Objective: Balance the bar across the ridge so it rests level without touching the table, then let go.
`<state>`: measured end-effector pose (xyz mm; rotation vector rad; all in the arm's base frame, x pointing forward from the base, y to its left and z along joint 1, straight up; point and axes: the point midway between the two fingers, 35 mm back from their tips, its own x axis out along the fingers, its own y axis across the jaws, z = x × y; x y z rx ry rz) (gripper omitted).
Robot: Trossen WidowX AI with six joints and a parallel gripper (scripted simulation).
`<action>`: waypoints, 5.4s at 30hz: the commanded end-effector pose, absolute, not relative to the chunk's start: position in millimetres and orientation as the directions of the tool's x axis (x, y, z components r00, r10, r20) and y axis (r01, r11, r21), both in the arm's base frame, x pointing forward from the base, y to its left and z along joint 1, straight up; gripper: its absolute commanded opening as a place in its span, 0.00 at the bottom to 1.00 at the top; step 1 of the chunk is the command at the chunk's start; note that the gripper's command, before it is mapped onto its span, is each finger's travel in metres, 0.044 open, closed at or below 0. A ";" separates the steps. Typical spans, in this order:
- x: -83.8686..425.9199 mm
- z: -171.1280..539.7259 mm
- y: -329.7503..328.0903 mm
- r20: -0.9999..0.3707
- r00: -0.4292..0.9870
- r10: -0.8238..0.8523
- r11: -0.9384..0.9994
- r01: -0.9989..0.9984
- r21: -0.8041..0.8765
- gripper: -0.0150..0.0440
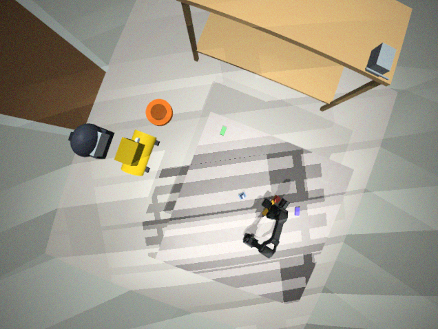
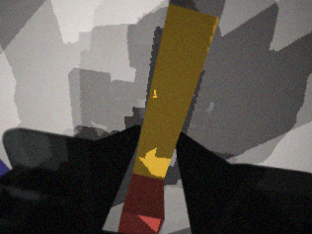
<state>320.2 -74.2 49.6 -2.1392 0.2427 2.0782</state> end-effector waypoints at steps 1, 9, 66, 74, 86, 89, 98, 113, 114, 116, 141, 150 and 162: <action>320.2 49.7 -74.3 -1.000 0.028 -0.012 -0.976 -0.219 0.006 0.48; 321.2 55.9 -74.4 -1.000 0.028 -0.012 -0.976 -0.219 0.006 0.25; 322.1 158.1 -48.6 -1.000 0.029 -0.009 -0.938 0.345 0.018 0.25; 324.0 158.3 -35.6 -1.000 0.029 -0.007 -0.784 0.621 0.024 0.25; 325.8 158.6 -17.1 -1.000 0.030 -0.005 -0.411 0.911 0.029 0.25; 326.1 158.6 -12.7 -1.000 0.030 -0.005 -0.300 0.954 0.030 0.25; 327.1 158.9 0.3 -1.000 0.030 -0.003 0.053 0.998 0.030 0.25; 329.5 159.5 21.2 -1.000 0.030 -0.001 0.605 0.796 0.024 0.25; 329.6 159.6 22.6 -1.000 0.030 -0.001 0.636 0.771 0.023 0.25; 330.1 159.7 25.4 -1.000 0.030 0.000 0.695 0.719 0.021 0.25; 337.4 161.5 63.7 -1.000 0.031 0.004 0.982 -0.190 -0.002 0.25; 340.0 162.2 80.2 -1.000 0.031 0.006 0.853 -0.522 -0.011 0.25; 341.7 163.0 105.4 -0.999 0.031 0.008 0.519 -0.855 -0.022 0.25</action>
